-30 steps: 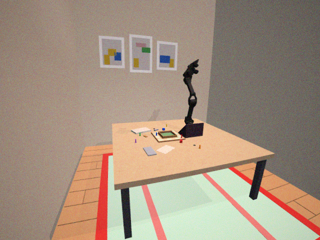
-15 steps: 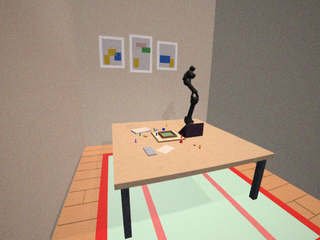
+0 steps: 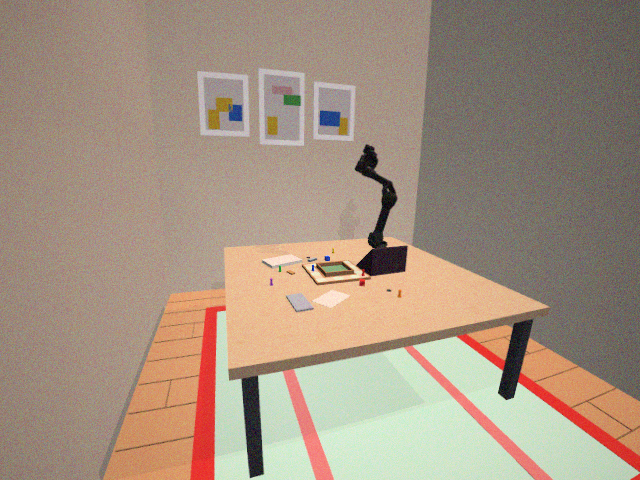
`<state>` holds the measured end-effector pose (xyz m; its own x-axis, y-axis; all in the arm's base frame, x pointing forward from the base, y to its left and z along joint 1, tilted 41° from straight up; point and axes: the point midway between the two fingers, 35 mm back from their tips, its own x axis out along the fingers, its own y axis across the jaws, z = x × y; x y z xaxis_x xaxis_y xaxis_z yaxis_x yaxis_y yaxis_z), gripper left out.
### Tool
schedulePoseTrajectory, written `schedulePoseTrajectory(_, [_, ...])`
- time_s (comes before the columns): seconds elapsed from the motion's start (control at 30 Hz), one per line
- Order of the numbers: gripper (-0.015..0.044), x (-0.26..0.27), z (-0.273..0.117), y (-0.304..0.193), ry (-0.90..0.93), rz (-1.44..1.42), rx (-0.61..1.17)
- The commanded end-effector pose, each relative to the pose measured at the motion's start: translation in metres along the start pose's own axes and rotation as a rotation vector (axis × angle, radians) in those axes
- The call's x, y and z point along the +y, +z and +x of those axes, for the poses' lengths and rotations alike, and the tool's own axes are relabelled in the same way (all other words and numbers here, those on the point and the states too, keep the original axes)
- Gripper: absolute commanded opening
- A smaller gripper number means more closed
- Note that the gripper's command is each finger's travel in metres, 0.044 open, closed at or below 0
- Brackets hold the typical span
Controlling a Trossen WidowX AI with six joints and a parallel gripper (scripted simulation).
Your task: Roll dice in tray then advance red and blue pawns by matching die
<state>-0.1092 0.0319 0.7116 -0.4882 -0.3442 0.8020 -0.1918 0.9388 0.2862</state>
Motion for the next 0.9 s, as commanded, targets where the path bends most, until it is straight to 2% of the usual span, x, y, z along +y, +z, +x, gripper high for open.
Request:
schedulePoseTrajectory(0.0, [0.0275, -0.063, 0.007, -0.023, -0.151, -0.036, 0.074])
schedulePoseTrajectory(0.07, [0.0275, -0.093, 0.007, -0.034, -0.223, -0.039, 0.109])
schedulePoseTrajectory(0.2, [0.0275, -0.12, 0.003, -0.053, -0.276, -0.046, 0.188])
schedulePoseTrajectory(0.33, [0.0275, -0.178, -0.012, -0.084, -0.423, -0.052, 0.278])
schedulePoseTrajectory(0.53, [0.0275, -0.237, -0.046, -0.123, -0.596, -0.056, 0.39])
schedulePoseTrajectory(0.73, [0.0275, -0.289, -0.096, -0.167, -0.759, -0.07, 0.528])
schedulePoseTrajectory(0.87, [0.0275, -0.304, -0.128, -0.184, -0.822, -0.094, 0.604])
